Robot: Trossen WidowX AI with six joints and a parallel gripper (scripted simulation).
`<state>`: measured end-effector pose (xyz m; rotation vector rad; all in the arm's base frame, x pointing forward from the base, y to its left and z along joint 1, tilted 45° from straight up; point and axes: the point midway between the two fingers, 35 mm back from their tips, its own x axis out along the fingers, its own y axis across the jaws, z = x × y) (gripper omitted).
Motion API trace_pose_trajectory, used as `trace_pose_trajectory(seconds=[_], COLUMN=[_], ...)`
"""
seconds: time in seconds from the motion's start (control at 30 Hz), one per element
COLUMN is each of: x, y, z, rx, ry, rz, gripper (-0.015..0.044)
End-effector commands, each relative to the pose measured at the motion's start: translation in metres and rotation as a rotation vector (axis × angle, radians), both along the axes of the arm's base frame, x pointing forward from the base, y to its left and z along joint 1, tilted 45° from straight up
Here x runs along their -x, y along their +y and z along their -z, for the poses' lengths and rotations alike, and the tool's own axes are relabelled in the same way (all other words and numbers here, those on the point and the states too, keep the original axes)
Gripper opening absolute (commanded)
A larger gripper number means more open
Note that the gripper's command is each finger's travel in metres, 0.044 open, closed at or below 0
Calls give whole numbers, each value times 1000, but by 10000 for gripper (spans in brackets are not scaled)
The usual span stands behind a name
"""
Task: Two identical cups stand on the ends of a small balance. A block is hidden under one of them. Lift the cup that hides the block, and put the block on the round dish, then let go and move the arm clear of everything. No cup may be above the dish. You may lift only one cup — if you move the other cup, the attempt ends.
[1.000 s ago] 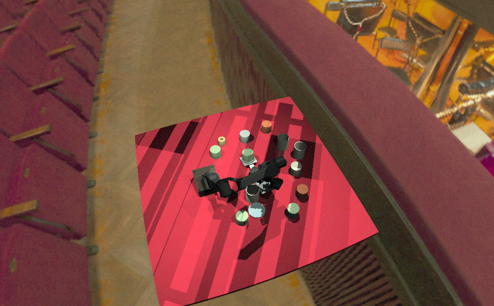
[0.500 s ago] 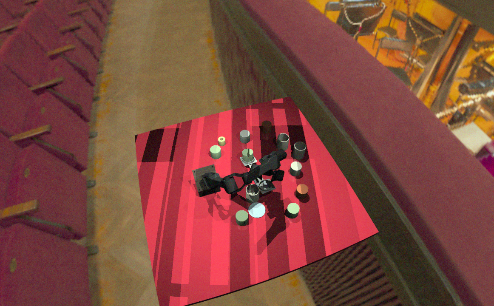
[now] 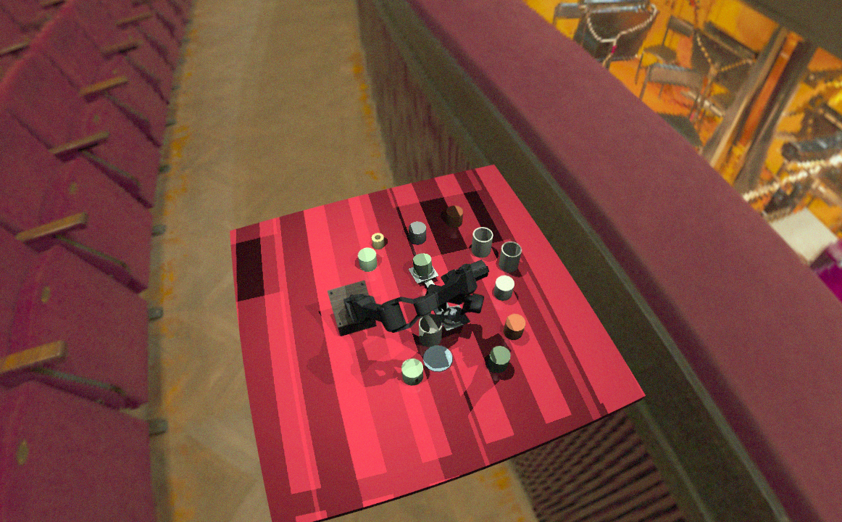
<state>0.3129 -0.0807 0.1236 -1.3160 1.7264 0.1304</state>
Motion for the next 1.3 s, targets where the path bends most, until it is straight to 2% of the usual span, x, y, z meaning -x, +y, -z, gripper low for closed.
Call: trace_pose_trajectory(seconds=[0.0,0.33,0.47,0.67,0.8,0.83,1.27], x=[0,1,1,1,0,-1,-1], y=[-4,-14,-14,-14,-9,-5,42], z=[3,13,13,13,8,5,-41], rx=[3,5,5,5,3,2,-2], ry=[2,2,2,2,2,2,4], rz=[-3,-3,-3,-3,-3,-3,-3], gripper=[260,260,155,115,10,0,0])
